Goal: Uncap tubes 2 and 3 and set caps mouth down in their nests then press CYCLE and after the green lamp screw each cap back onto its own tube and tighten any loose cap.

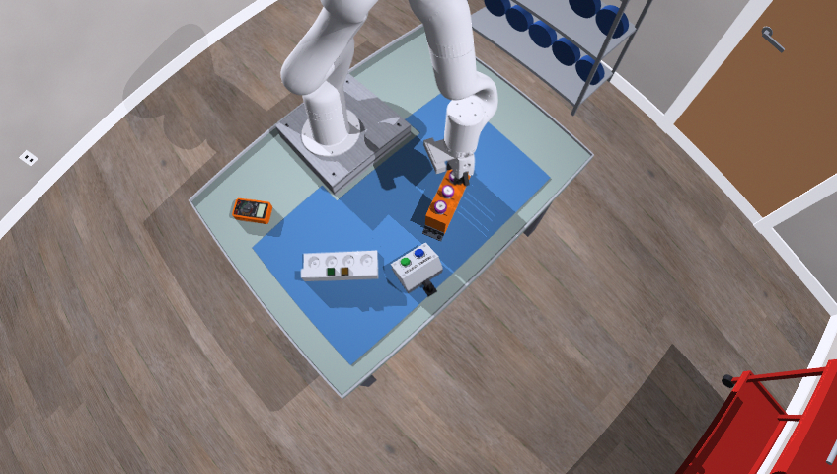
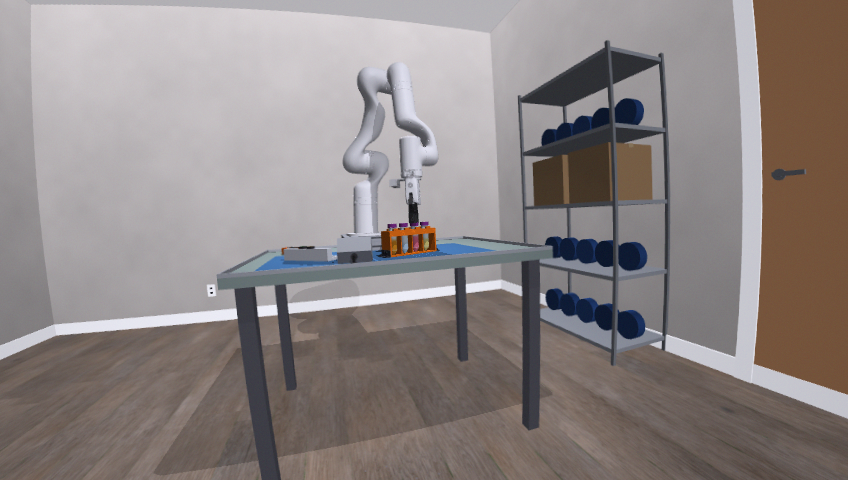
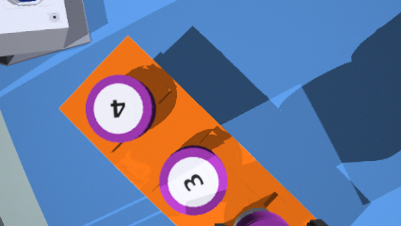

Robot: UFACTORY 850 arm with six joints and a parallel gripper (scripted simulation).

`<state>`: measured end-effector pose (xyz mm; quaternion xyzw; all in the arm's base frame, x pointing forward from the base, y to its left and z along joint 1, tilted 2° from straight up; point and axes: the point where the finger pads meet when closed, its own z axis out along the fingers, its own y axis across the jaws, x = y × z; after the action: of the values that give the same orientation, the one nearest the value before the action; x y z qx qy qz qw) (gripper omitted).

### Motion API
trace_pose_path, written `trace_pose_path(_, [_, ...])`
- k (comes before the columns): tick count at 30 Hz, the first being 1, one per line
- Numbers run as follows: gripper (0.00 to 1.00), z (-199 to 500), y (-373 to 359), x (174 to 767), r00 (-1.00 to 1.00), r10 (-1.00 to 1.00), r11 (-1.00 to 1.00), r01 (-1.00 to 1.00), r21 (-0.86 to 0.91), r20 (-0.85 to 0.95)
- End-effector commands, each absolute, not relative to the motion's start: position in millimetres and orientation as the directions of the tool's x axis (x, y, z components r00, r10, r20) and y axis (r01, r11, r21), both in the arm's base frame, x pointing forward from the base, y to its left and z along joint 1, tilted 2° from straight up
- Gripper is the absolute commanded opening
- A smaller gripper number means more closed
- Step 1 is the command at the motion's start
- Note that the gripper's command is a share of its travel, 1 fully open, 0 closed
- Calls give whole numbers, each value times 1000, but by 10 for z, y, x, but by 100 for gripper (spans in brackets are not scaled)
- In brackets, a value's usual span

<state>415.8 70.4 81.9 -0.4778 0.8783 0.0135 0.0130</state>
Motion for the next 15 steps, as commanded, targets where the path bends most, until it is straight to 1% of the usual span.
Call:
trace_pose_path(1, [46, 817, 707, 4172, -543, -839, 543, -840, 9, -38])
trace_pose_path(15, [46, 763, 708, 4172, -543, -839, 543, -840, 9, -38])
